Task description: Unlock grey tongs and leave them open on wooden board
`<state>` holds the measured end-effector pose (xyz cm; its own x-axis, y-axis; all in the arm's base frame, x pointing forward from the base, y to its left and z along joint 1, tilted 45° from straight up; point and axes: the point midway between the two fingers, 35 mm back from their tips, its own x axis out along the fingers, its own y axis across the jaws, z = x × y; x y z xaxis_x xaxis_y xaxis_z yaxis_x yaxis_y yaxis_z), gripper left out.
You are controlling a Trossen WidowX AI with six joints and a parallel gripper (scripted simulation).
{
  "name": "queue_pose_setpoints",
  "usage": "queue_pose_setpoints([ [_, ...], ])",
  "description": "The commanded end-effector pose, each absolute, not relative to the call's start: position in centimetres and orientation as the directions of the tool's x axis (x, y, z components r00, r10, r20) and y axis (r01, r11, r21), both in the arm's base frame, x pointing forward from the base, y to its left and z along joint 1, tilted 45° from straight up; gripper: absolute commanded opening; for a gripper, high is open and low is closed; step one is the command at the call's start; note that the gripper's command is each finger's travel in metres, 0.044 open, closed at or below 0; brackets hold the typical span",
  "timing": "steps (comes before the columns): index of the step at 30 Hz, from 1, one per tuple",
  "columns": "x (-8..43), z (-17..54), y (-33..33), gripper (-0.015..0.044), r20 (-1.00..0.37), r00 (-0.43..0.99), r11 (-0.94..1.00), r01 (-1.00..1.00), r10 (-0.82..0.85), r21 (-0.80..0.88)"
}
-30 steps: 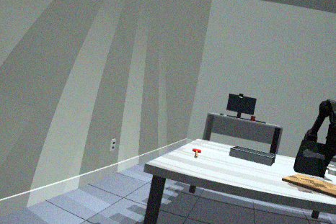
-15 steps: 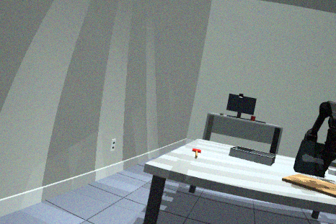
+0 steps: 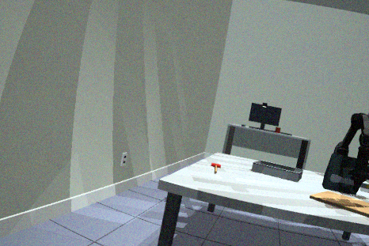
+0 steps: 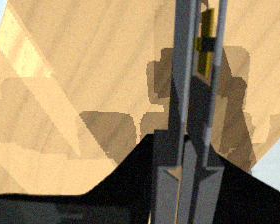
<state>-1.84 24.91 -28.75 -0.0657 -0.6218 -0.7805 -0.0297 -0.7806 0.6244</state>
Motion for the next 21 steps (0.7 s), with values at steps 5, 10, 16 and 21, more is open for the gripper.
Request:
queue_pose_setpoints([
  [5,-2.0,-29.5,23.8,-0.0150,-0.783,-0.072,-0.783,-0.037,-0.617,0.620],
  [10,-2.1,-29.9,23.1,-0.0150,-0.787,-0.072,-0.787,-0.037,-0.613,0.616],
  [16,-2.1,-30.1,22.9,-0.0150,-0.788,-0.072,-0.788,-0.037,-0.611,0.615],
  [21,-2.0,-30.0,23.0,-0.0045,-0.788,-0.065,-0.788,-0.031,-0.612,0.614],
])
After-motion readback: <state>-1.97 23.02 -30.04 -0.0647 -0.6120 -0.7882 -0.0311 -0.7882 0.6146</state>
